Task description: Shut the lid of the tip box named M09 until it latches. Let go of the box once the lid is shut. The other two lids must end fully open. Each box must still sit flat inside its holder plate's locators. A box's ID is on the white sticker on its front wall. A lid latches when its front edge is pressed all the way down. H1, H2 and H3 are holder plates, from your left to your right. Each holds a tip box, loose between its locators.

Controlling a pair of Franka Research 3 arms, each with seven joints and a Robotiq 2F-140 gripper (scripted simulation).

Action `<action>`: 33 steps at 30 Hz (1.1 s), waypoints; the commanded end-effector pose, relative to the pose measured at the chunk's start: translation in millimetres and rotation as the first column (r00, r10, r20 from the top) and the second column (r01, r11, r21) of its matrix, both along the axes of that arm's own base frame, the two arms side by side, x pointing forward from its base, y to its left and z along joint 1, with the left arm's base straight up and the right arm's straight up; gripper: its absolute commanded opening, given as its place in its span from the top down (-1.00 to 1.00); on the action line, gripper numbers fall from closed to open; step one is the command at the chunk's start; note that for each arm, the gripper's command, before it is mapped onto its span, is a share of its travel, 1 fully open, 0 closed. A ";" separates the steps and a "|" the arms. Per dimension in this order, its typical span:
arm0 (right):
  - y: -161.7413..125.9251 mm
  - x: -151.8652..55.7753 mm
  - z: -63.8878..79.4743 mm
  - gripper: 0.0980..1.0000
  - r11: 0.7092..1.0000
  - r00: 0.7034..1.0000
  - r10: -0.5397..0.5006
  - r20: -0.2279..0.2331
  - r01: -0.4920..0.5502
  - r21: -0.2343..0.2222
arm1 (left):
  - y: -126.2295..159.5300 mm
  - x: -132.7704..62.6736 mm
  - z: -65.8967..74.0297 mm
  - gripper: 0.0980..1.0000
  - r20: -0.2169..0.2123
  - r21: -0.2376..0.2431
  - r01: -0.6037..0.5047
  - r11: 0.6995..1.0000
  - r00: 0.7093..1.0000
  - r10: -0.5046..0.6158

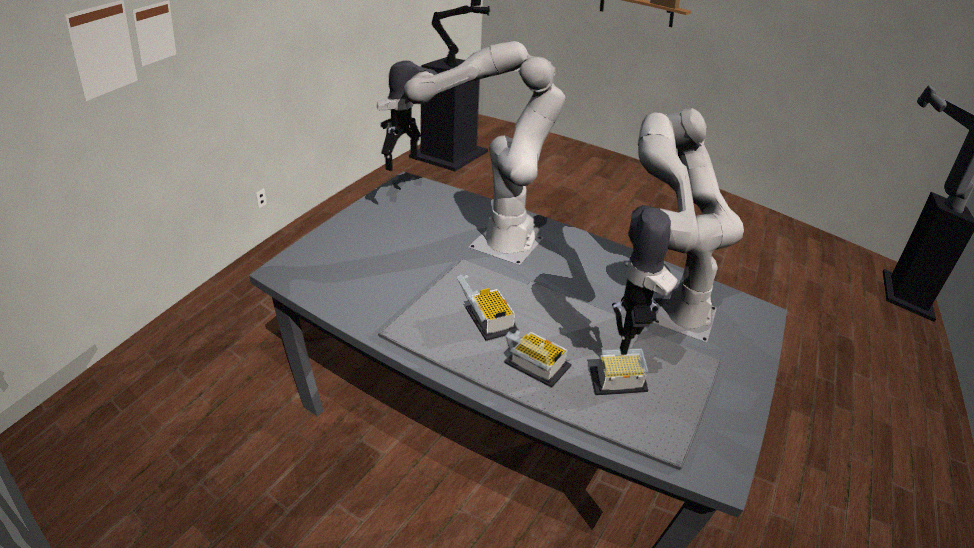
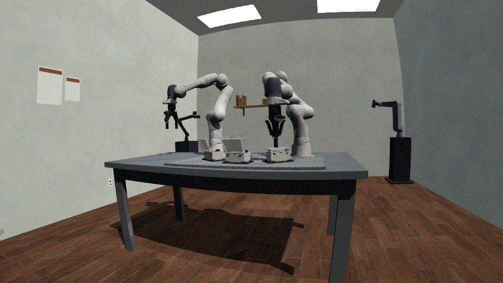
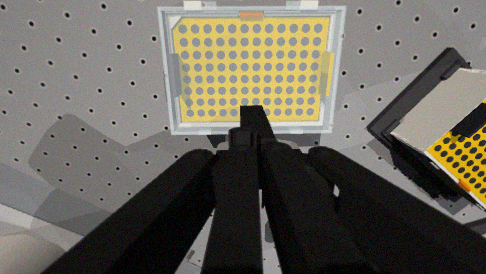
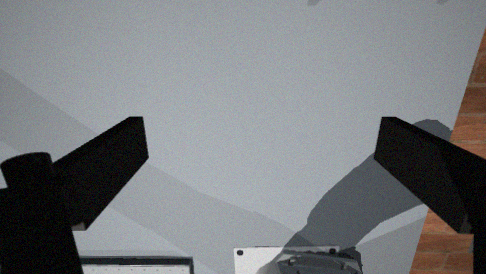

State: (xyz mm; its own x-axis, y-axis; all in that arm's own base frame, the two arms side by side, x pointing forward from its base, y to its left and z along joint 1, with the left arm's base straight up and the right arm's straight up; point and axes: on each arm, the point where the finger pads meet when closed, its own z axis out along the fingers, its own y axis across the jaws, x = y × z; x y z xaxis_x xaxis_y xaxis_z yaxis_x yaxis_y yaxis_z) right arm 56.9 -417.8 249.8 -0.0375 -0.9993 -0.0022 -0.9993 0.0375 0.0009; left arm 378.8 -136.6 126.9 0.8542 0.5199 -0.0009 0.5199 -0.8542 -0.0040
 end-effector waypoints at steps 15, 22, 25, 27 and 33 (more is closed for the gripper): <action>-0.4 0.3 0.2 -1.00 1.000 1.000 -0.005 0.001 0.005 -0.002 | -0.1 0.9 -5.8 1.00 0.003 -0.003 0.002 1.000 1.000 -0.002; -0.4 0.3 0.2 -1.00 1.000 1.000 -0.005 0.001 0.005 -0.002 | -0.1 0.9 -7.4 1.00 0.003 -0.003 0.002 1.000 1.000 -0.002; -0.4 0.3 0.2 -1.00 1.000 1.000 -0.005 0.001 0.005 -0.002 | -0.1 0.9 -8.4 1.00 0.003 -0.003 0.002 1.000 1.000 -0.002; -0.4 0.3 0.2 -1.00 1.000 1.000 -0.005 0.001 0.005 -0.002 | -0.1 0.9 -9.1 1.00 0.003 -0.003 0.002 1.000 1.000 -0.002; -0.4 0.3 0.2 -1.00 1.000 1.000 -0.005 0.001 0.005 -0.002 | -0.1 0.9 -10.1 1.00 0.003 -0.003 0.002 1.000 1.000 -0.002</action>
State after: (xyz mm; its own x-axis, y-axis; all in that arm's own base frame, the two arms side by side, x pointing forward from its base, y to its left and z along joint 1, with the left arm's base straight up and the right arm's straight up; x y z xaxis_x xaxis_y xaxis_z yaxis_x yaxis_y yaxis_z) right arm 56.9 -417.8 249.8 -0.0375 -0.9993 -0.0022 -0.9993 0.0375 0.0009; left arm 379.2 -136.9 122.3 0.8546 0.5193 -0.0010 0.5193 -0.8546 -0.0045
